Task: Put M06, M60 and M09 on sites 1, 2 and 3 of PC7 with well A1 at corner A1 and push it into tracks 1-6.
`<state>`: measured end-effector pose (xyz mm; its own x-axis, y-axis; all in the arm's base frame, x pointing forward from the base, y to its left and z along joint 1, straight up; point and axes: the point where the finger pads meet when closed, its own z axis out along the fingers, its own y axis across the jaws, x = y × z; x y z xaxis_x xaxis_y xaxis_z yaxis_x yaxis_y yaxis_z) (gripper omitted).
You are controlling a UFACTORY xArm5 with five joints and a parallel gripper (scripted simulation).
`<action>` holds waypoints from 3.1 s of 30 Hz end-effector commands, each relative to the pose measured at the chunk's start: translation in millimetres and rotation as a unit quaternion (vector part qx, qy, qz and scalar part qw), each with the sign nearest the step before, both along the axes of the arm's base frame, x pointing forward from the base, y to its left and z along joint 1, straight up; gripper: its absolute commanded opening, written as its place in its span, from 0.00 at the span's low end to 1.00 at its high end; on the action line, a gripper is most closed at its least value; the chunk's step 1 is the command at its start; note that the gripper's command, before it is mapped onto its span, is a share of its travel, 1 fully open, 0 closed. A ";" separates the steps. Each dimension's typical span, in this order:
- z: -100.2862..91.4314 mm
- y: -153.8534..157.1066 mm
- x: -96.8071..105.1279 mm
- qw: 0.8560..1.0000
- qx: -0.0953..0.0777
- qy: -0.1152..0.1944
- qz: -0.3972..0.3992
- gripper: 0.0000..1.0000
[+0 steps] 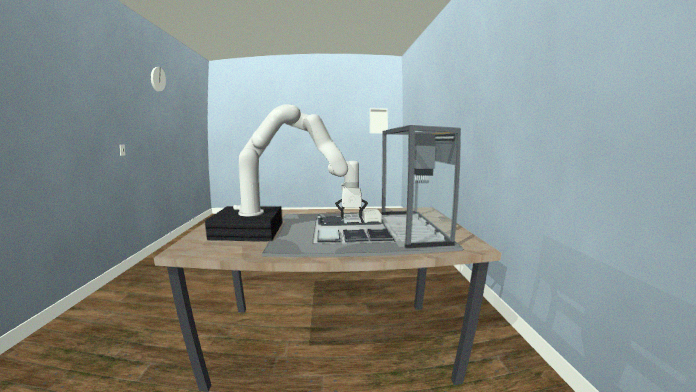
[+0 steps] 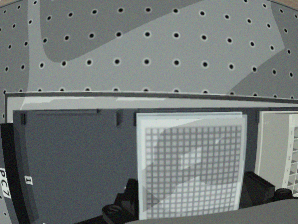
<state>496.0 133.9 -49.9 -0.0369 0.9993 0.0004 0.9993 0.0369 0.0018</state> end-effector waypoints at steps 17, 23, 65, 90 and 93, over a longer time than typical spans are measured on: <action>3.1 0.4 1.5 1.000 0.003 -0.001 0.000 1.00; 11.5 0.3 1.5 1.000 0.003 -0.001 0.000 1.00; 74.9 0.0 1.4 1.000 0.003 -0.001 0.000 1.00; 110.0 -0.3 1.3 1.000 0.003 -0.001 0.000 1.00; 112.9 -0.3 1.3 1.000 0.003 -0.001 0.000 1.00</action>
